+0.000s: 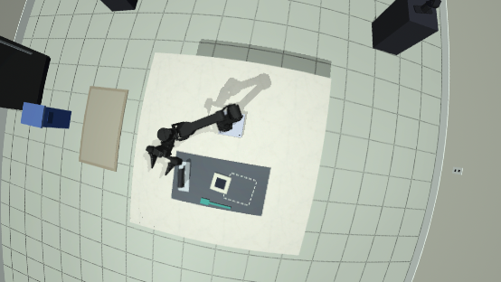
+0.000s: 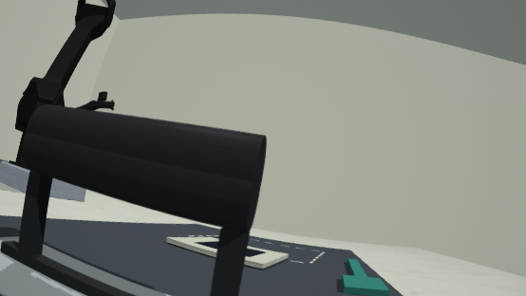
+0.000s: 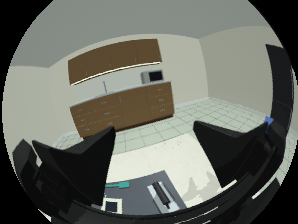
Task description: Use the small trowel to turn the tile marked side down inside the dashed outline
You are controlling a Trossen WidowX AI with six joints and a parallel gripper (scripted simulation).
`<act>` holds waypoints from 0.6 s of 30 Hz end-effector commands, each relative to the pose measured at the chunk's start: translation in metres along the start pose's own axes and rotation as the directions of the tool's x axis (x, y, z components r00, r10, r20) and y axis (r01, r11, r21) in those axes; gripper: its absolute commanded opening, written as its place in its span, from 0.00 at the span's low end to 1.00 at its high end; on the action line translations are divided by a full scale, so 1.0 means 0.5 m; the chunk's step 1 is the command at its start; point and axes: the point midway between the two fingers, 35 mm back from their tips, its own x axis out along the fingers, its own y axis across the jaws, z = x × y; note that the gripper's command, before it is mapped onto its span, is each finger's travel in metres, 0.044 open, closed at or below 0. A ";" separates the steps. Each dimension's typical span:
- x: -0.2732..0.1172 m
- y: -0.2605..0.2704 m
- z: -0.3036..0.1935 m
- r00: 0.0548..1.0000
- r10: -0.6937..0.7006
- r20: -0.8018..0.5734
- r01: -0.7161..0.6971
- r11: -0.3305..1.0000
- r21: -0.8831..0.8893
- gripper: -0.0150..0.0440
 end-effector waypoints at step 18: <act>0.000 0.000 0.000 1.000 0.000 0.000 0.000 1.000 0.000 0.42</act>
